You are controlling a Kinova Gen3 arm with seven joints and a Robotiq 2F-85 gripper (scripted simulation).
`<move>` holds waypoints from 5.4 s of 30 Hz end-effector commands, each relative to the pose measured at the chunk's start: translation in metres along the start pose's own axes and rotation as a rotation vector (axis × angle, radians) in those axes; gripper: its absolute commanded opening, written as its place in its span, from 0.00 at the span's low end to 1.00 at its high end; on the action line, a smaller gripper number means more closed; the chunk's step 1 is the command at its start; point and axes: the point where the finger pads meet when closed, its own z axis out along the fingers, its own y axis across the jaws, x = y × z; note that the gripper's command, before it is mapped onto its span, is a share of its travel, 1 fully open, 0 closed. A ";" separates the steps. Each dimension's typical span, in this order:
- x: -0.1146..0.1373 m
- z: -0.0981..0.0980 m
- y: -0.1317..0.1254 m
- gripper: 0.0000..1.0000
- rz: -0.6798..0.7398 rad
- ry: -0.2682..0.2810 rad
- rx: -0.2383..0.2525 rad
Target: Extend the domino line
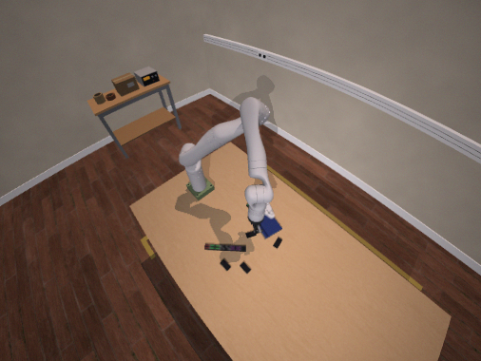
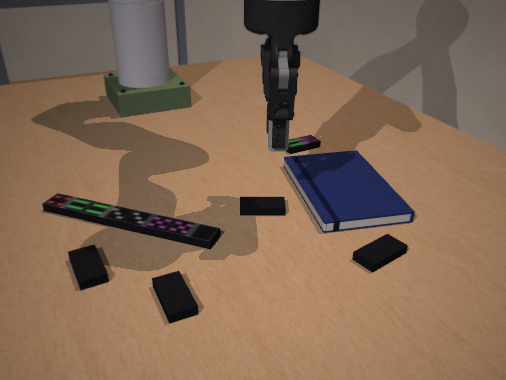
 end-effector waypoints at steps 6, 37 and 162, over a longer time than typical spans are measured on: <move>0.000 0.001 0.000 0.49 0.000 0.001 -0.001; 0.001 0.047 0.001 0.49 0.000 0.001 -0.001; 0.003 0.058 0.001 0.49 0.000 -0.132 -0.001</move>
